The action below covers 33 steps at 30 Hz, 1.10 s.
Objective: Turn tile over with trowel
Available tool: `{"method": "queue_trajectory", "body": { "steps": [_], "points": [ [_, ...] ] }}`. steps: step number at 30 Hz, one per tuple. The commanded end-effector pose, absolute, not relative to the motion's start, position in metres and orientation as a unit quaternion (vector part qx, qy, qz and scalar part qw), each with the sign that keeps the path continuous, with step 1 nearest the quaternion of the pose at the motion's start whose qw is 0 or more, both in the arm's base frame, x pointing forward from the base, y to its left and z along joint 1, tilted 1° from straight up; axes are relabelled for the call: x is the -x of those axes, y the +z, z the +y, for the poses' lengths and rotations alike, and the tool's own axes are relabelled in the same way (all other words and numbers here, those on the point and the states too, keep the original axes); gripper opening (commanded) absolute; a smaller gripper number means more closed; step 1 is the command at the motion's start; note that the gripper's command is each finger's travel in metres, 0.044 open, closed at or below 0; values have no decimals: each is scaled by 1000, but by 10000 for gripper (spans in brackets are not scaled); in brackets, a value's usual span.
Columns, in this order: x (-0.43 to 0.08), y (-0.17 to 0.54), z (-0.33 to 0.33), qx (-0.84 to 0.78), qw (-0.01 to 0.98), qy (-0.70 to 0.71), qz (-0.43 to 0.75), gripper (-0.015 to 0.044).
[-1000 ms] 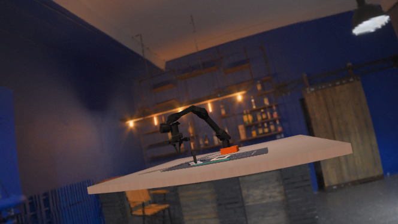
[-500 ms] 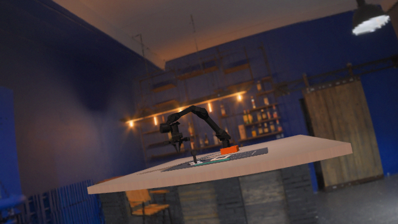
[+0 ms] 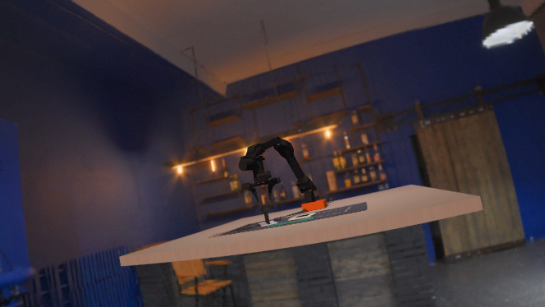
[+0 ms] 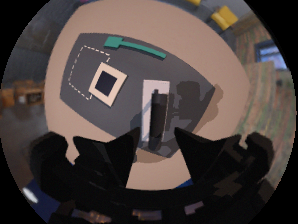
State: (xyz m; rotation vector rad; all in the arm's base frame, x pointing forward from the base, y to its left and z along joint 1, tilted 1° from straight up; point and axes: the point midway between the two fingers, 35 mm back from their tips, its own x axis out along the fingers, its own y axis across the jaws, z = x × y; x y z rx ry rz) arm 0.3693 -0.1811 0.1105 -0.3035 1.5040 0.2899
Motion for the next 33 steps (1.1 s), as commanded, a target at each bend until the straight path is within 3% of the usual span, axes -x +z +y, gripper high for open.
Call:
{"method": "queue_trajectory", "body": {
  "steps": [1,33],
  "points": [
    [-363,110,-183,122,709,119,684,270],
    [-366,66,-185,122,710,119,684,270]
  ]
}}
